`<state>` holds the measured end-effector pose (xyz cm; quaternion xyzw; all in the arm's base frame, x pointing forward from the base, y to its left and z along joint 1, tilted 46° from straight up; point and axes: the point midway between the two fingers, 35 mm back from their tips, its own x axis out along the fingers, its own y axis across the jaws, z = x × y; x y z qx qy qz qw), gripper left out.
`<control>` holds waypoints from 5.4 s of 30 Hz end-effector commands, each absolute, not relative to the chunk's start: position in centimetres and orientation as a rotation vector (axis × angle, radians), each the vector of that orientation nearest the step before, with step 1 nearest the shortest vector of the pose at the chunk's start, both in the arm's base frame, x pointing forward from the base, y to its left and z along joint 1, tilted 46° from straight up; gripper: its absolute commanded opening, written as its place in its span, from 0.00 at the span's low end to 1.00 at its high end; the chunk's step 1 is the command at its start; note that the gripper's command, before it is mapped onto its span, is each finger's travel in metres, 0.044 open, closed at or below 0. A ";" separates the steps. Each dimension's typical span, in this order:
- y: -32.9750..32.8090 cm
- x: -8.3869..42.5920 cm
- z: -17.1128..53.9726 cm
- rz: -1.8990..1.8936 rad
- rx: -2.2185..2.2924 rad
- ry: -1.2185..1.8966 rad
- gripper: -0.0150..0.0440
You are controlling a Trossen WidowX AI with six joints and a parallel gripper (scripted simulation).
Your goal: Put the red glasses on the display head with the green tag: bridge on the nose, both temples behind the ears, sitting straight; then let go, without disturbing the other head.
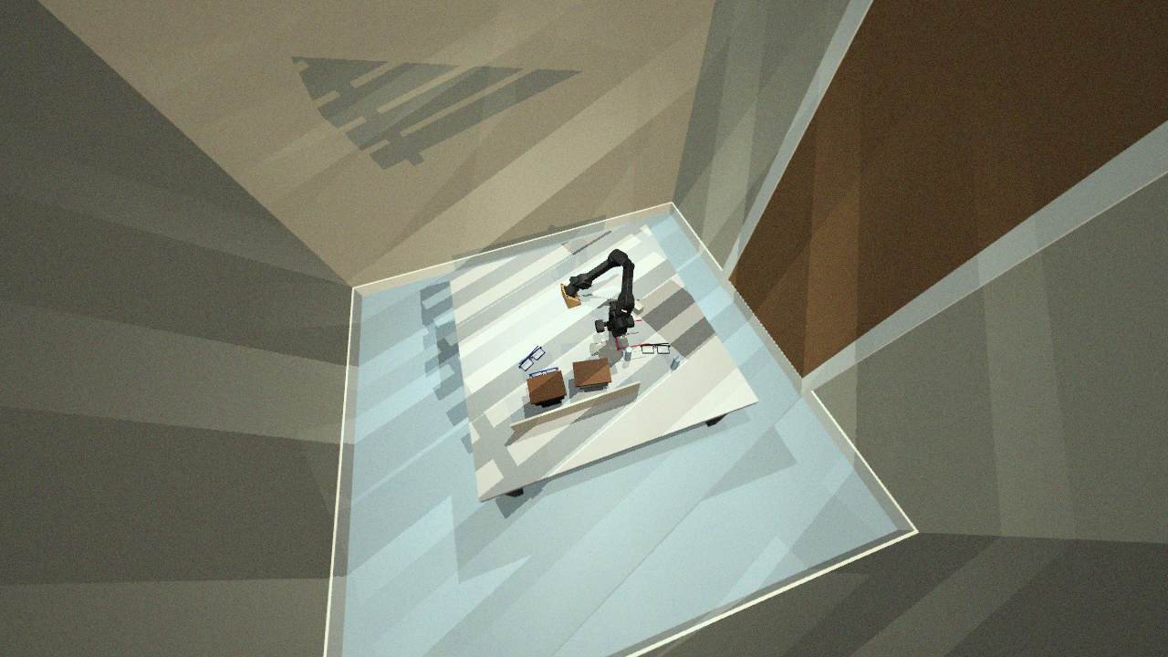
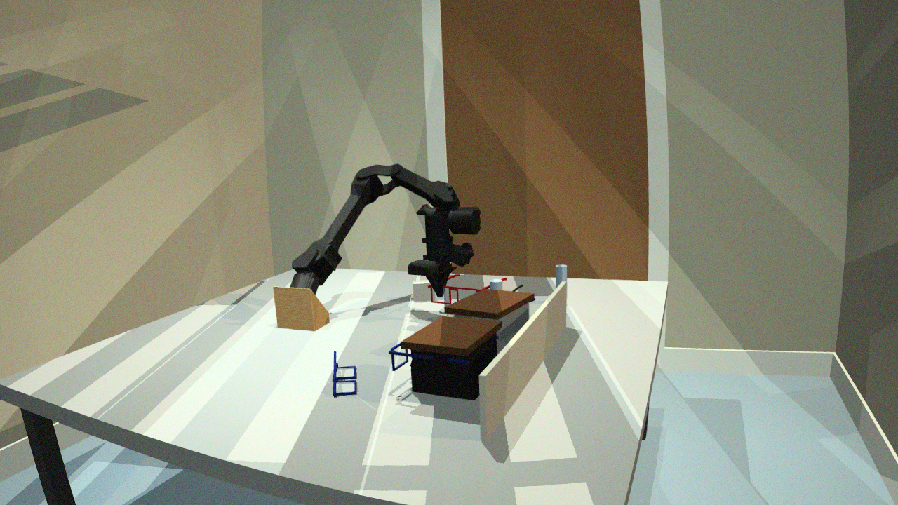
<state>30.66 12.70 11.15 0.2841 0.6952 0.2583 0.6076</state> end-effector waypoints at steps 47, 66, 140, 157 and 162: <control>2.9 29.6 10.3 0.762 0.460 1.507 0.25; -2.0 27.1 5.3 0.963 0.262 1.376 0.25; 2.6 26.9 0.5 0.959 0.260 1.375 0.25; 3.7 26.6 -0.5 0.961 0.262 1.374 0.25; 4.0 26.5 -0.8 0.962 0.262 1.374 0.25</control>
